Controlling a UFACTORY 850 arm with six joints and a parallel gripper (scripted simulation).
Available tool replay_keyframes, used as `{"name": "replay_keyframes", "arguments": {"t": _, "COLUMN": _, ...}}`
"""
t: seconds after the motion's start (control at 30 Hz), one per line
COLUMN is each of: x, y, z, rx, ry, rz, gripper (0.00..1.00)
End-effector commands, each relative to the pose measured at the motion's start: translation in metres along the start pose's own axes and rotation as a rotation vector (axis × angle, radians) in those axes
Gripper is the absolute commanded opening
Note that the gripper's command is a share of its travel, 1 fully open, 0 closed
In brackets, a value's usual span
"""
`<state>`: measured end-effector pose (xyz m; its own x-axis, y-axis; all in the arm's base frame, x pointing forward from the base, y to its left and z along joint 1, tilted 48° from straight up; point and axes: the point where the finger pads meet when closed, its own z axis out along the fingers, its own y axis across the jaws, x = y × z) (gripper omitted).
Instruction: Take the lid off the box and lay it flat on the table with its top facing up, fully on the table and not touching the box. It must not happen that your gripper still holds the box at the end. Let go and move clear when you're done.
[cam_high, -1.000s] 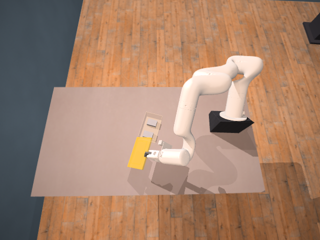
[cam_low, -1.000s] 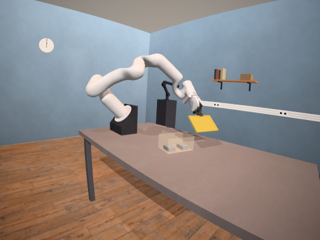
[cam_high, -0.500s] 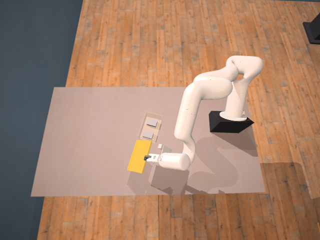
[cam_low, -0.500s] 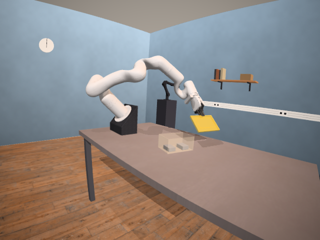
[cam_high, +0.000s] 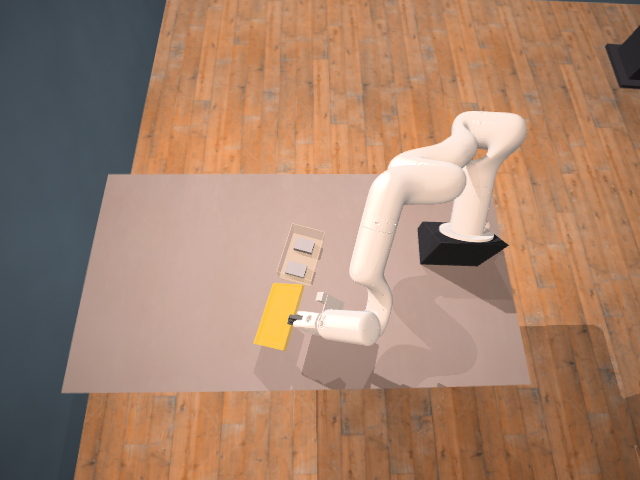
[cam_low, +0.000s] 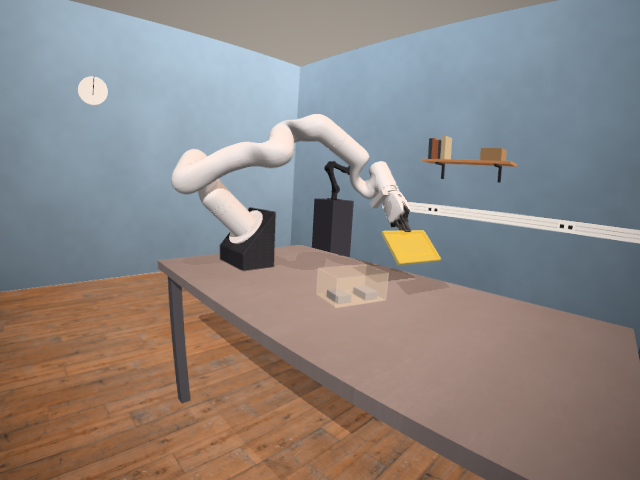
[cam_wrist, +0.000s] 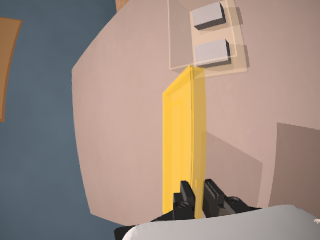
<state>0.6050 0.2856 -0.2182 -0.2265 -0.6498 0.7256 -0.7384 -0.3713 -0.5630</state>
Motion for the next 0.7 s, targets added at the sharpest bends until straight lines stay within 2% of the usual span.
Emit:
{"name": "replay_keyframes", "arguments": {"t": 0.0, "x": -0.002, "y": -0.0013, "z": -0.0011, "rx": 0.001, "ry": -0.001, "rz": 0.002, "gripper": 0.0}}
{"name": "replay_keyframes", "arguments": {"t": 0.67, "x": -0.0036, "y": -0.001, "z": -0.0014, "rx": 0.001, "ry": -0.001, "rz": 0.002, "gripper": 0.0}}
